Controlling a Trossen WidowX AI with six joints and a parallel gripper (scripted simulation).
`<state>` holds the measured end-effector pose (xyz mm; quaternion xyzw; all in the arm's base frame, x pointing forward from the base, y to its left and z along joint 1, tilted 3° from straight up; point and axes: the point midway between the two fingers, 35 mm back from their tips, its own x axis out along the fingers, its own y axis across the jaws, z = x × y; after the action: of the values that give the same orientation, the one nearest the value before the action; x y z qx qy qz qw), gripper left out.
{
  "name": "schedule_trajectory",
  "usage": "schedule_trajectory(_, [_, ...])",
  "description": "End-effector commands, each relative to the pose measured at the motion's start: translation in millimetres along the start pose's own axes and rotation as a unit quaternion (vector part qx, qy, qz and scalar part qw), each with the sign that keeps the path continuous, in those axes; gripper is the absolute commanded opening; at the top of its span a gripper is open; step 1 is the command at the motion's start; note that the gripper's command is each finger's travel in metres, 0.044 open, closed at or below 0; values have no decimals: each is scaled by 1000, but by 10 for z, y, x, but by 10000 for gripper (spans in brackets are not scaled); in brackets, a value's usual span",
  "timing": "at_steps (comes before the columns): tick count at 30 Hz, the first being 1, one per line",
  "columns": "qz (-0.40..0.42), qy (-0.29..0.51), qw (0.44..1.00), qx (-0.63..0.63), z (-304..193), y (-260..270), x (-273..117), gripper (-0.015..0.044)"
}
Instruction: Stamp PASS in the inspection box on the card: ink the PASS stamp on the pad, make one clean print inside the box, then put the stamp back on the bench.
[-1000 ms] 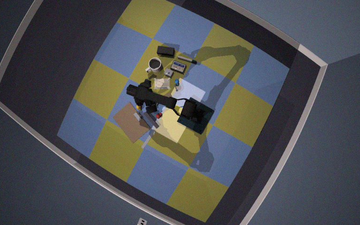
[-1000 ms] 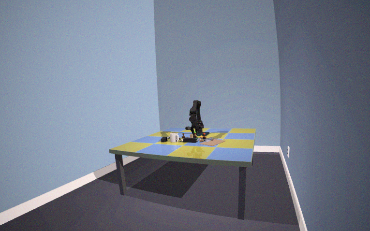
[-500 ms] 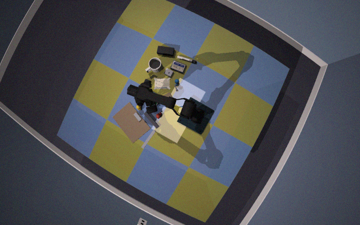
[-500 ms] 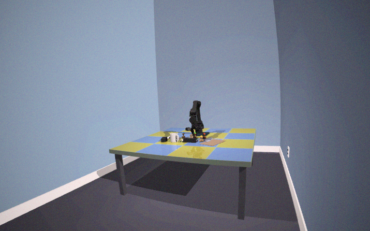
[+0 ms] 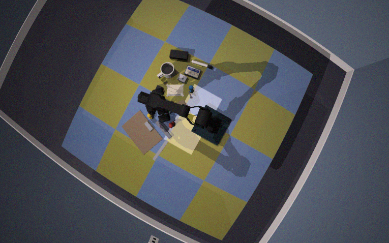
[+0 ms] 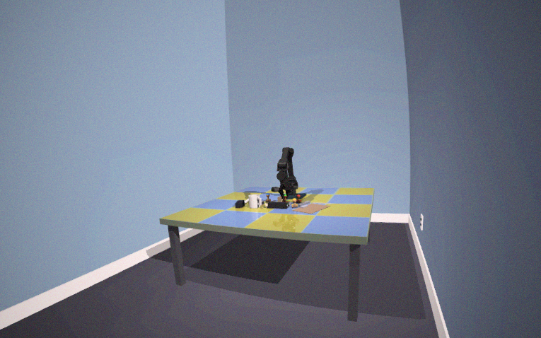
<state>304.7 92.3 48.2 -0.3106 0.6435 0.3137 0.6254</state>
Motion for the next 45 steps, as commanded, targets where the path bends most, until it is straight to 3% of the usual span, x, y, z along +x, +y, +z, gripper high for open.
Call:
schedule_trajectory(1, [-1, 2, 1000, 0, -5, -4, 15, 0])
schedule_trajectory(45, [-1, 2, 1000, 0, -5, -5, 56, 0])
